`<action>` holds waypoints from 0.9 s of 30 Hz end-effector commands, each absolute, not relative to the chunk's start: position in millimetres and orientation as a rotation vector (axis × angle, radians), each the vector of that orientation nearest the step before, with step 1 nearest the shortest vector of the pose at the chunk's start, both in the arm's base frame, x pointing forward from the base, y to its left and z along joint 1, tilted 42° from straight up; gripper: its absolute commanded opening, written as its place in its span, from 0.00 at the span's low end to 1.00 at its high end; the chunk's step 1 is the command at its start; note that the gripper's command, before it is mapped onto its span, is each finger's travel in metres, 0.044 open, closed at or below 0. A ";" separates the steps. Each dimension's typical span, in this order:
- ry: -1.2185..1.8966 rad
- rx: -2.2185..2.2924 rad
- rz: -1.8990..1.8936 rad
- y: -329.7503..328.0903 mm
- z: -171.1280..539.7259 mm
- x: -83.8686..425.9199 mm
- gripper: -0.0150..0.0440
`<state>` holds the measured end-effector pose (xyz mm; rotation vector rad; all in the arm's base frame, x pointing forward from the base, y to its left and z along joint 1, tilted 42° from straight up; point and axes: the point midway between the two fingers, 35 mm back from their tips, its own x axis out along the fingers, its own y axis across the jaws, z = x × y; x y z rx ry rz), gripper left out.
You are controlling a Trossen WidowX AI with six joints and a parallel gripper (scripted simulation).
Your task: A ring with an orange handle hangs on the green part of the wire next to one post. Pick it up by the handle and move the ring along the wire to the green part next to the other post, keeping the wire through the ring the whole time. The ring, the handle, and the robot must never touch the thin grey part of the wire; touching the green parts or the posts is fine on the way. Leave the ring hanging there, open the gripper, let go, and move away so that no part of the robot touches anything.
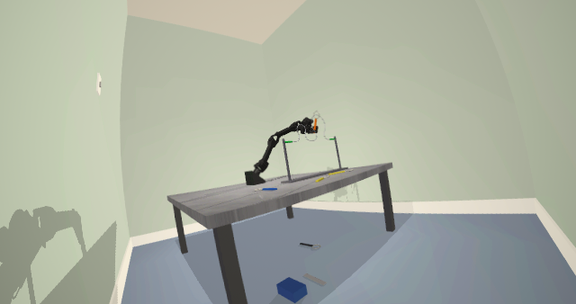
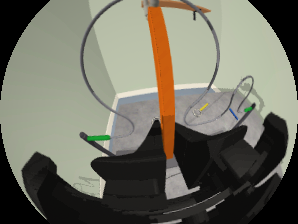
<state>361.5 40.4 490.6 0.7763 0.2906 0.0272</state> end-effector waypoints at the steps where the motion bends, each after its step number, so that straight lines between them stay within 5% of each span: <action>1: 0.286 0.831 0.041 42.2 490.3 361.9 0.00; 27: 0.228 1.143 0.127 49.2 500.3 363.1 0.00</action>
